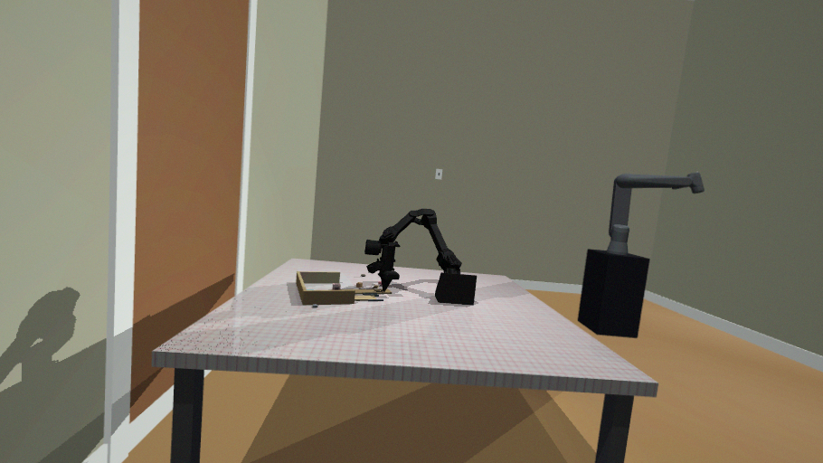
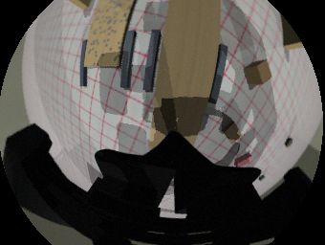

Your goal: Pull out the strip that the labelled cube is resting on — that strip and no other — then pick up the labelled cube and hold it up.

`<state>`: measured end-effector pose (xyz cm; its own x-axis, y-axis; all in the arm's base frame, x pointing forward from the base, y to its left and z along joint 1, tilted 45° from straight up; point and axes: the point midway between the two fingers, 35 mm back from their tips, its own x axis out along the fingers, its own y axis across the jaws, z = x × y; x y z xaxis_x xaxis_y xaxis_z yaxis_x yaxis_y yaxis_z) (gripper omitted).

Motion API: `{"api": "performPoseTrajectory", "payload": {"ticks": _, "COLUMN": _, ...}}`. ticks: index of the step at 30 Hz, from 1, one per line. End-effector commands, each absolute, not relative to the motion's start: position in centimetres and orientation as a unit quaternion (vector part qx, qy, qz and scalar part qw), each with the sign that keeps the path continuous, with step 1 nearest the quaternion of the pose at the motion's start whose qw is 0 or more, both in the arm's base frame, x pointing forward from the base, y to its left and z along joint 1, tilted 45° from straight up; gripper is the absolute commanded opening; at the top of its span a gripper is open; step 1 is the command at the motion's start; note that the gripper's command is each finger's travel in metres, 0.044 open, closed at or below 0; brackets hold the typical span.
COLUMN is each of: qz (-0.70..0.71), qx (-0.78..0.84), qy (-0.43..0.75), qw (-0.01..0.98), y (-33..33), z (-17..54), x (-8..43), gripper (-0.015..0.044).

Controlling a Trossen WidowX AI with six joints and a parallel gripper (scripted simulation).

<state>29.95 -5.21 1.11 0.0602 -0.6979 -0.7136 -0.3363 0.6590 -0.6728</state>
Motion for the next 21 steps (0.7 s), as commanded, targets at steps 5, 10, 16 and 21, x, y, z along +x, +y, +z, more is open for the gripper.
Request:
{"api": "performPoseTrajectory", "payload": {"ticks": 5, "qz": -0.147, "qx": -0.389, "qy": 0.677, "qw": 0.608, "y": -5.9, "z": 1.0, "x": 28.3, "gripper": 0.0000}}
{"api": "performPoseTrajectory", "payload": {"ticks": 10, "qz": -0.147, "qx": -0.389, "qy": 0.677, "qw": 0.608, "y": -6.1, "z": 1.2, "x": 27.6, "gripper": 0.0000}}
{"api": "performPoseTrajectory", "payload": {"ticks": 16, "qz": -0.147, "qx": -0.389, "qy": 0.677, "qw": 0.607, "y": -6.4, "z": 1.4, "x": 26.7, "gripper": 0.0000}}
{"api": "performPoseTrajectory", "payload": {"ticks": 21, "qz": -0.146, "qx": -0.389, "qy": 0.677, "qw": 0.607, "y": -6.6, "z": 1.5, "x": 26.0, "gripper": 0.0000}}
